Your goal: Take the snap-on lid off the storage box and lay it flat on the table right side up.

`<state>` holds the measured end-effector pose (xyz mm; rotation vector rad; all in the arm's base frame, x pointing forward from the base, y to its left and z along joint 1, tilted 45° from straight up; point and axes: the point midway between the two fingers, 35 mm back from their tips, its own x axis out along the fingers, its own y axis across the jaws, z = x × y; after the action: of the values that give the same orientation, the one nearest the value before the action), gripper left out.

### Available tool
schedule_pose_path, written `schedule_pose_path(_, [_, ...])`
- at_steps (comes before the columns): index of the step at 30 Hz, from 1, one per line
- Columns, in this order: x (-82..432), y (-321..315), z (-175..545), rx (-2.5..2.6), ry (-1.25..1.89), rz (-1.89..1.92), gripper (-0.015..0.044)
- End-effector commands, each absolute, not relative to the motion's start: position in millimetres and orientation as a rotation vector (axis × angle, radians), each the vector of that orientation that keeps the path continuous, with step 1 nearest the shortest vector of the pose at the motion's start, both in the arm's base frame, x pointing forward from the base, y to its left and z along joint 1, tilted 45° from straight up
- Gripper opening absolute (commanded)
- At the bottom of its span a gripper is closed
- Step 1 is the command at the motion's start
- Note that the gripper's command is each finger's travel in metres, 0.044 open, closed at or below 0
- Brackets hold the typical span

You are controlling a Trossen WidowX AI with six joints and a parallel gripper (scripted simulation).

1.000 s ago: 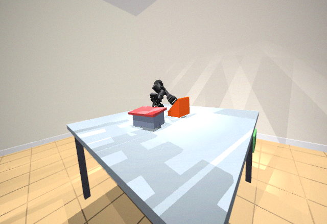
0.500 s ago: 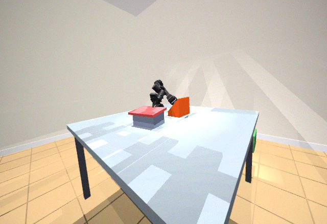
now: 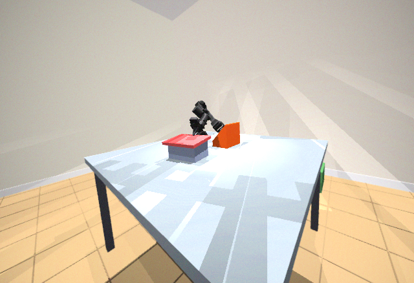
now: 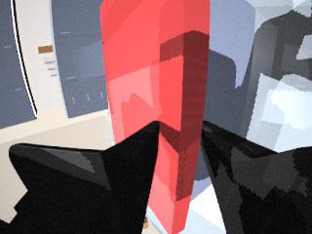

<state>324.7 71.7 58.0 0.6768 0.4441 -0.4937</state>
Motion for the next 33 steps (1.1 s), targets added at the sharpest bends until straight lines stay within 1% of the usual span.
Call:
schedule_pose_path(1, [325,72,57,0.675,0.447,-0.493,0.0000])
schedule_pose_path(33, [330,101,84,0.676,0.451,-0.489,0.0000])
